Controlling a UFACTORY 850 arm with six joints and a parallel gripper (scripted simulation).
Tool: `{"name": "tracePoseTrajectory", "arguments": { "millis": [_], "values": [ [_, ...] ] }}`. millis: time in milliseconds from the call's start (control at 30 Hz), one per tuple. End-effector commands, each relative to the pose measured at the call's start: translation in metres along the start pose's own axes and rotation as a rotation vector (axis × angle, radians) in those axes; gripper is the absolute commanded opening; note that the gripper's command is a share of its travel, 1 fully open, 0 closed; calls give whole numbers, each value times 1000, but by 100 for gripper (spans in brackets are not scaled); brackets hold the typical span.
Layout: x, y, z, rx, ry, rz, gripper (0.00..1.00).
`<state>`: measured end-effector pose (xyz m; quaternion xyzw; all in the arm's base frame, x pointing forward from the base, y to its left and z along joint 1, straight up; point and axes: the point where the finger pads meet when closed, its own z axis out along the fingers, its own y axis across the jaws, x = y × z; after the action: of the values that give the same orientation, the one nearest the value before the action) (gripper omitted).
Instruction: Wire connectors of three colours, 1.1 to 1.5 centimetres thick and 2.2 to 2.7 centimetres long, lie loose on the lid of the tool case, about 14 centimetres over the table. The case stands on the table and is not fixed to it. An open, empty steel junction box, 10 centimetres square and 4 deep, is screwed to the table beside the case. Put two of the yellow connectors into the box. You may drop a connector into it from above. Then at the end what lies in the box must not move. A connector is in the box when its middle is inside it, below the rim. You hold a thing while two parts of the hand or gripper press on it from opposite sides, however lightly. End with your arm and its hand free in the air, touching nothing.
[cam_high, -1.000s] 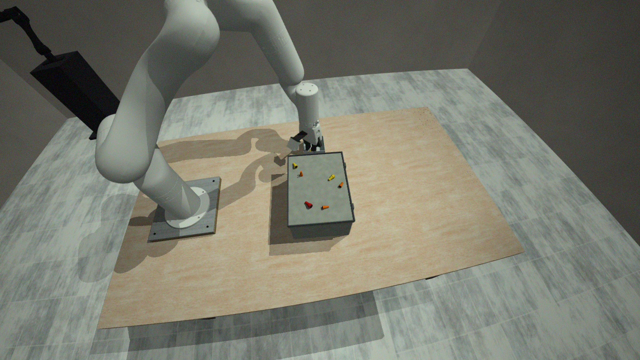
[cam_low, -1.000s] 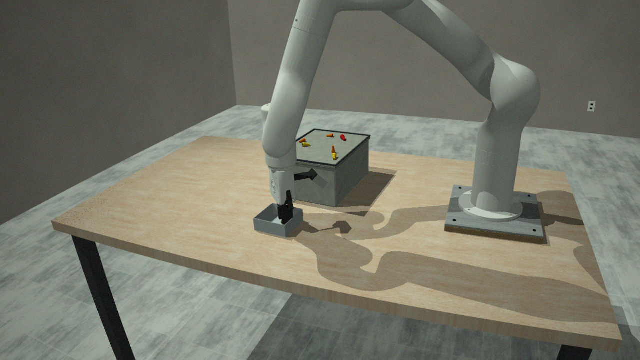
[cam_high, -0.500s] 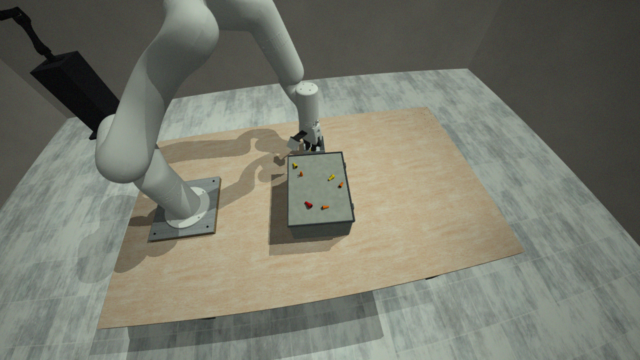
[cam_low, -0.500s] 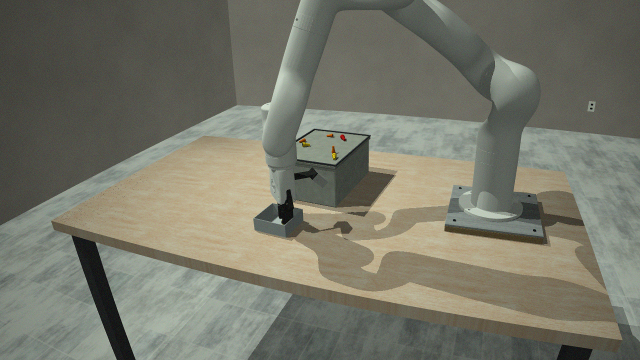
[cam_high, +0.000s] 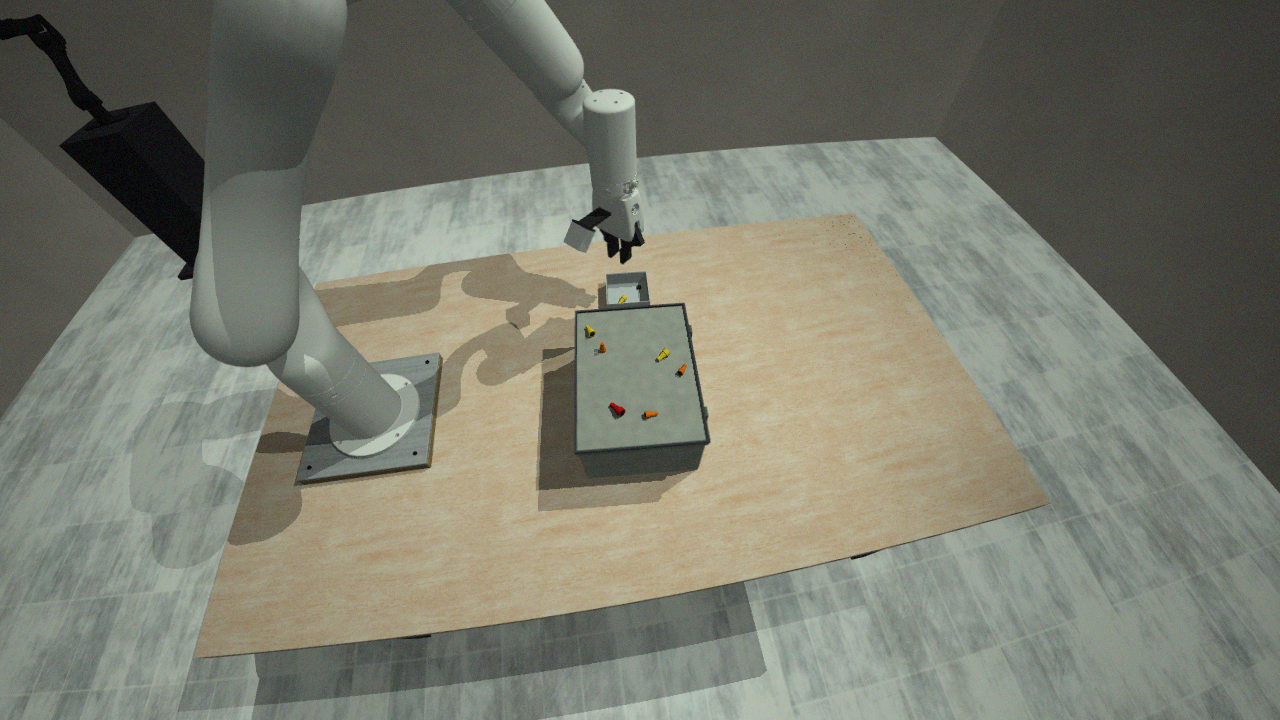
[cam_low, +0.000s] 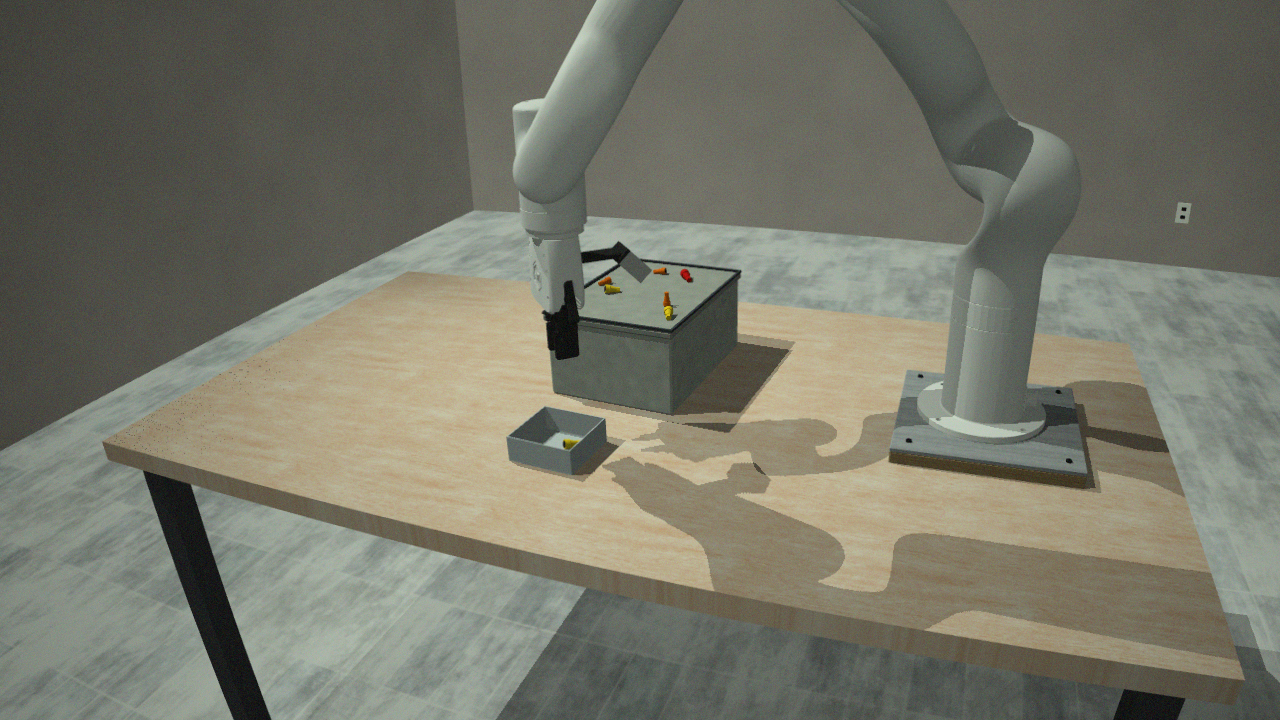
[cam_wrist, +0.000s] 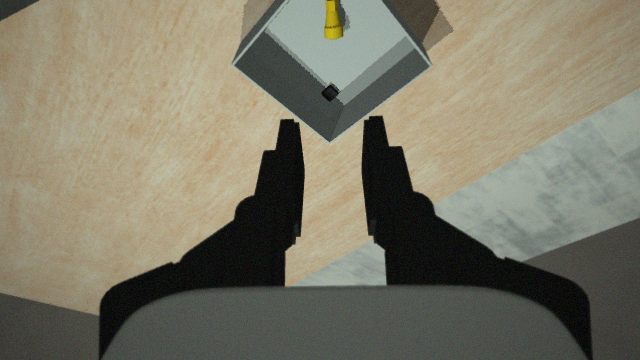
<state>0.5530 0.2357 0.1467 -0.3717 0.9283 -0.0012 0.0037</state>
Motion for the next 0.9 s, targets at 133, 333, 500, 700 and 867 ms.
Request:
{"name": "tracePoseTrajectory", "arguments": {
  "millis": [133,333,500,700,867],
  "values": [
    [1,0,-60,0,1,0,29],
    [1,0,-61,0,1,0,29],
    [1,0,-61,0,1,0,29],
    [1,0,-61,0,1,0,29],
    [4,-2,-61,-1,1,-17,29]
  ]
}}
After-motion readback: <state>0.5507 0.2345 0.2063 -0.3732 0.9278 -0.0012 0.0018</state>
